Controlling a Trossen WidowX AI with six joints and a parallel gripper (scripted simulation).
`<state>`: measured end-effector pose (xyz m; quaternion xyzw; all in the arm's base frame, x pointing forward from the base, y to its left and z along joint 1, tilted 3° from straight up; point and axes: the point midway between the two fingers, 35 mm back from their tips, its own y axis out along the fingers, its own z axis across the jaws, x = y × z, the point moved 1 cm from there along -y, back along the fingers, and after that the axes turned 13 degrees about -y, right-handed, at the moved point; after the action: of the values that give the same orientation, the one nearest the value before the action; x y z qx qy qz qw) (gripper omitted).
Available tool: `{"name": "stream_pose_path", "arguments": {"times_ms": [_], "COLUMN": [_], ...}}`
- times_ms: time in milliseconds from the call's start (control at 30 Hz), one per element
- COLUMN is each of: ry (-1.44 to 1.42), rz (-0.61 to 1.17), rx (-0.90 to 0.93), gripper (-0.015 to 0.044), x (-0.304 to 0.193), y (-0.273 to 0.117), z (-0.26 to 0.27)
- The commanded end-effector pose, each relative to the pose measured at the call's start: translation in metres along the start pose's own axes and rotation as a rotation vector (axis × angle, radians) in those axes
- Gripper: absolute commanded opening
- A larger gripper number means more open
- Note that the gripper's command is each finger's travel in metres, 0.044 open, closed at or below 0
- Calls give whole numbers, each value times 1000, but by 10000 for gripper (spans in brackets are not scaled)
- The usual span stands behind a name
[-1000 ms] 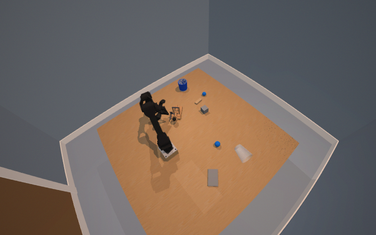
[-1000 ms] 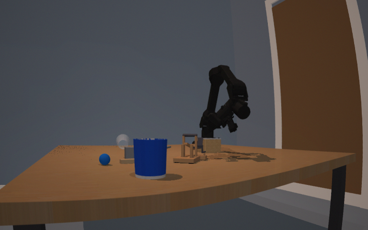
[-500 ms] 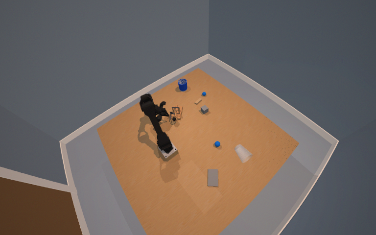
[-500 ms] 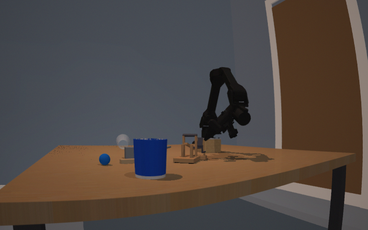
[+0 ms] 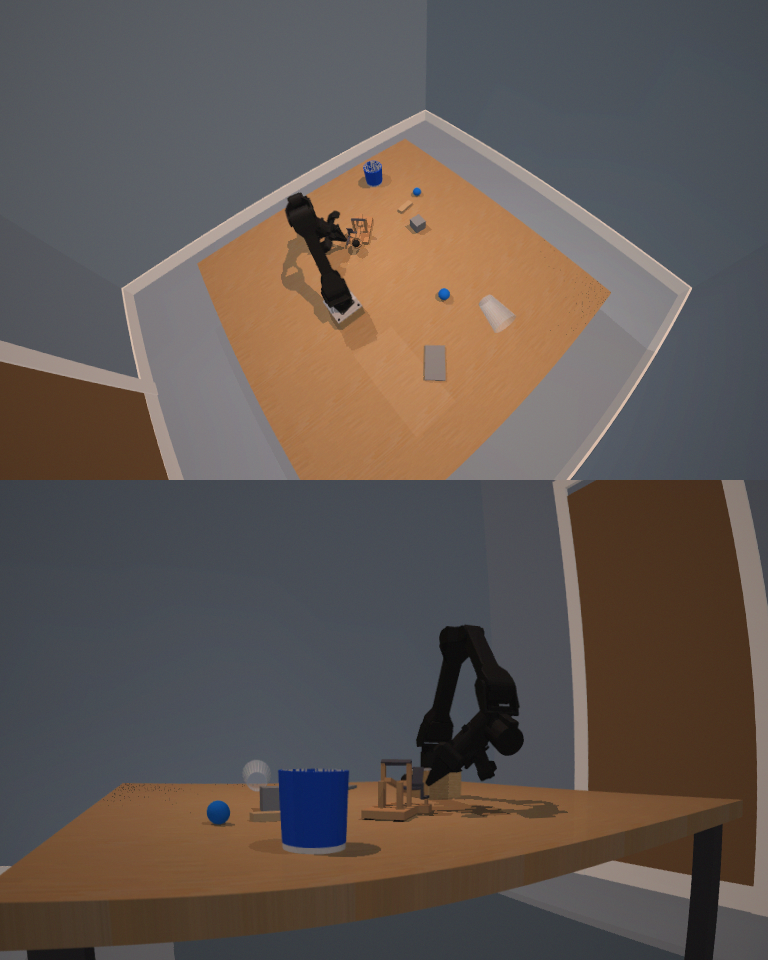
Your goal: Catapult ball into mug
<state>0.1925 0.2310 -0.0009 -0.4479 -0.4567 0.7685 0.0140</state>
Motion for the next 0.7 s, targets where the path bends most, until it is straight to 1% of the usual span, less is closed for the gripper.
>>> {"name": "stream_pose_path", "arguments": {"times_ms": [0, 433, 533, 667], "ry": [-2, -2, -3, -3], "rz": [3, 3, 3, 2], "rx": [6, 6, 6, 6], "gripper": [0, 0, 0, 0], "x": [5, 20, 31, 31], "y": [6, 22, 33, 31], "z": [1, 0, -2, -2]}}
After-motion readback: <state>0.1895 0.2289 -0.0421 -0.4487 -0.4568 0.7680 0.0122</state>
